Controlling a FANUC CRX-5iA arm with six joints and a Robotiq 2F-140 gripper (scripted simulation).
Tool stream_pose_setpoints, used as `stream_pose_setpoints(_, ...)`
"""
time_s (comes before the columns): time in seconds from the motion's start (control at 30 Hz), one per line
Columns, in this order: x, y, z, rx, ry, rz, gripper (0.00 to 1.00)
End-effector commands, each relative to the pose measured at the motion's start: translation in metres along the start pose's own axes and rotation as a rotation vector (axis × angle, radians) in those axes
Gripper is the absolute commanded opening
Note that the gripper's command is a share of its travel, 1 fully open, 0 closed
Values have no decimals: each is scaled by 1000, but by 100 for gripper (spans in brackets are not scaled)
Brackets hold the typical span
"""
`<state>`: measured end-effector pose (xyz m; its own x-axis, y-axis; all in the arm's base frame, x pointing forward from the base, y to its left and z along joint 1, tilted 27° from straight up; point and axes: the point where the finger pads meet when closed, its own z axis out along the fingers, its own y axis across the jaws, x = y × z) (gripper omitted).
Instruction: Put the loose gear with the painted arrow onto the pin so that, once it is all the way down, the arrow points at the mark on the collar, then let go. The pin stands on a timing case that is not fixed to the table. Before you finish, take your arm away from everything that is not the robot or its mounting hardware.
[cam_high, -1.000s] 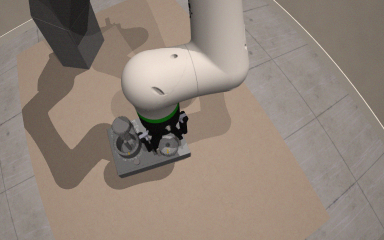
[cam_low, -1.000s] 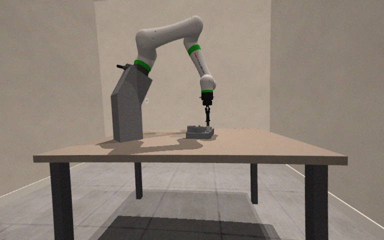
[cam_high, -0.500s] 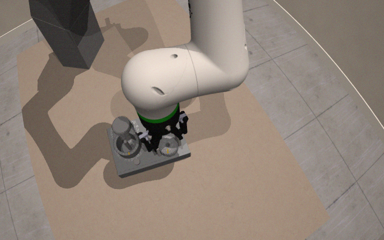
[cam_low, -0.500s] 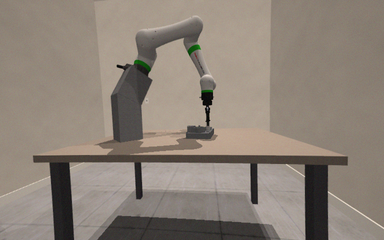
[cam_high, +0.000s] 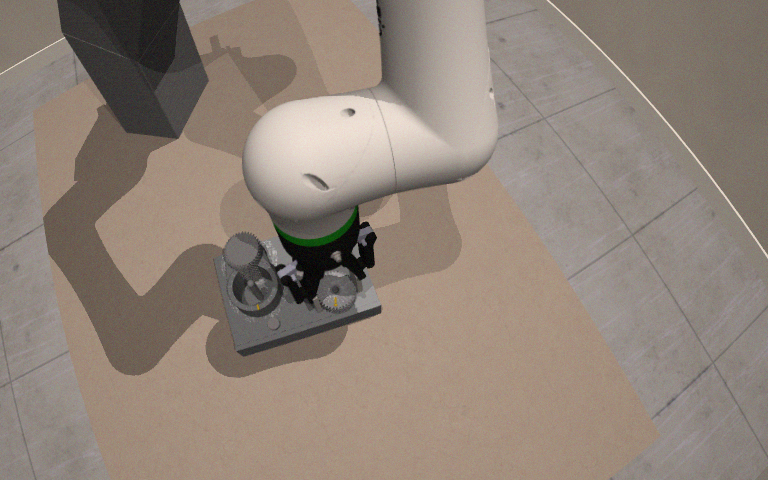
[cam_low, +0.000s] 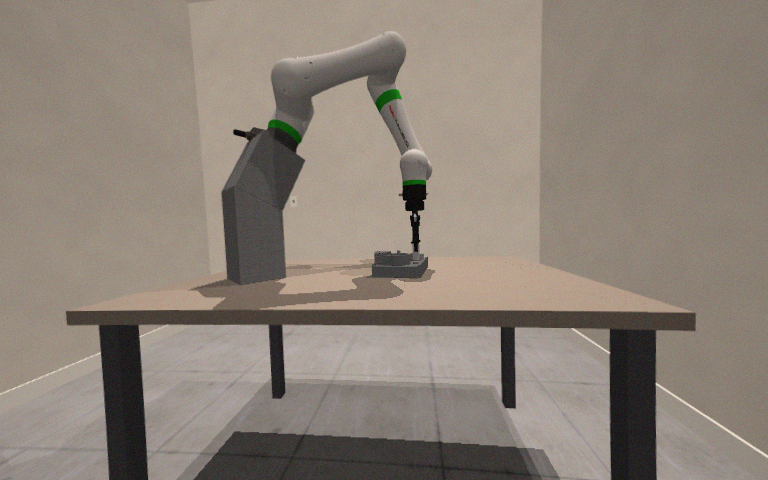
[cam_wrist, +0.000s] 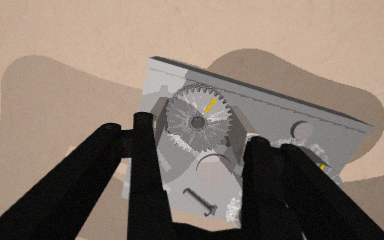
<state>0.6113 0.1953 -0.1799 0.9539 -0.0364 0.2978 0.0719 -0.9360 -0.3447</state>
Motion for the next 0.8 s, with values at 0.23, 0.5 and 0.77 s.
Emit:
stream_pose_setpoints(0.23, 0, 0, 0, 0, 0, 0, 0)
stream_pose_setpoints(0.5, 0, 0, -5, 0, 0, 0, 0)
stream_pose_setpoints(0.77, 0, 0, -14, 0, 0, 0, 0)
